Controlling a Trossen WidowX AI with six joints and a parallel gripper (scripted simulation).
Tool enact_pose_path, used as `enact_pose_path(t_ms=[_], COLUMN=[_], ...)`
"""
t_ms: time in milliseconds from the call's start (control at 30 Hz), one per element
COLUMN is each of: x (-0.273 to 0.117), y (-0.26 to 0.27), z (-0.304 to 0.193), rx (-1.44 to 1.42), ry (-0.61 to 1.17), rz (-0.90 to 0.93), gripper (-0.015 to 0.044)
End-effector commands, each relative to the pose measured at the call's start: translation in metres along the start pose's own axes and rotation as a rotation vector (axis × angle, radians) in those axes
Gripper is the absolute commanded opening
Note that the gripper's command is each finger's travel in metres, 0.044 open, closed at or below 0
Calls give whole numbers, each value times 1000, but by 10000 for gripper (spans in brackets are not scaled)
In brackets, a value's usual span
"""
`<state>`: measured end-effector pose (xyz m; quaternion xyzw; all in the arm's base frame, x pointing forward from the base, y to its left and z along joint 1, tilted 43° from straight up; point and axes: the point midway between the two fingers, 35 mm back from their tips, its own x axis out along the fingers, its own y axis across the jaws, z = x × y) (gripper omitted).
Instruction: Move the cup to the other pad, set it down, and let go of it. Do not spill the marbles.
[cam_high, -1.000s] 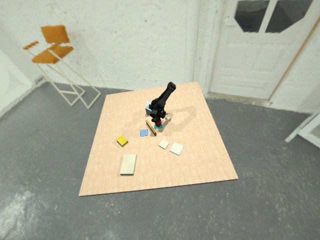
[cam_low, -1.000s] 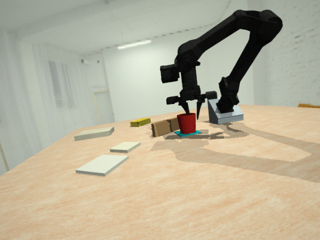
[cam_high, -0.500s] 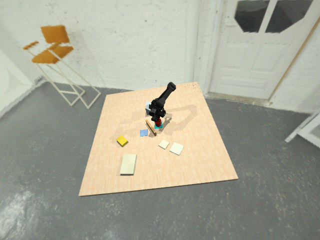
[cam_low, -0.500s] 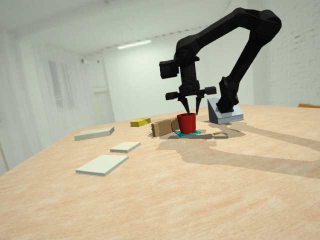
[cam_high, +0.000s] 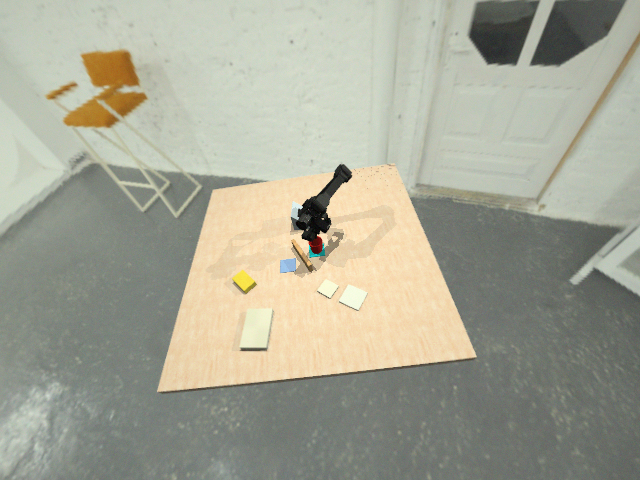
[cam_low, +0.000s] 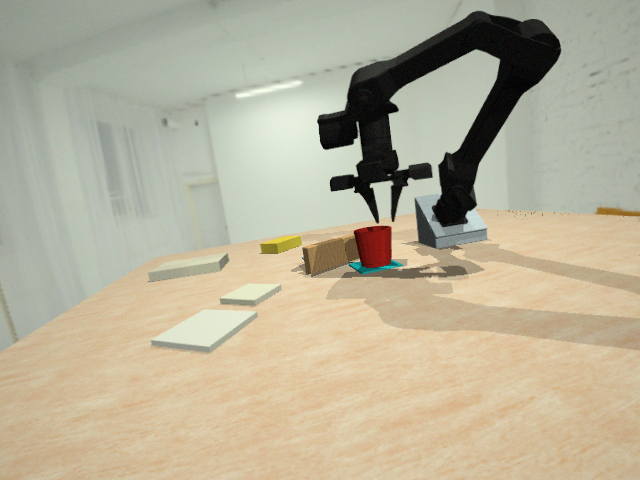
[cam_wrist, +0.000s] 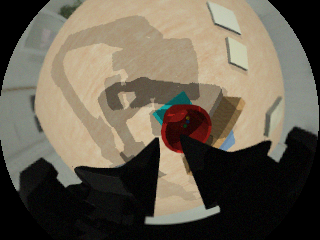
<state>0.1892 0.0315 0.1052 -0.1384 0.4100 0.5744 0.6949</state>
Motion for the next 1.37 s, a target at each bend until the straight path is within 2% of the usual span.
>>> enact_pose_path(t_ms=[0,167,567,1067,1333], x=[-5,-10,-13,-68,-66], y=[-1,0,0,1,1], z=[0,0,0,0,0], rx=[-7,-7,2,17,24], ry=[2,1,0,18,13], rz=[-3,-2,-9,-82,-81], gripper=[128,128,440,440,440])
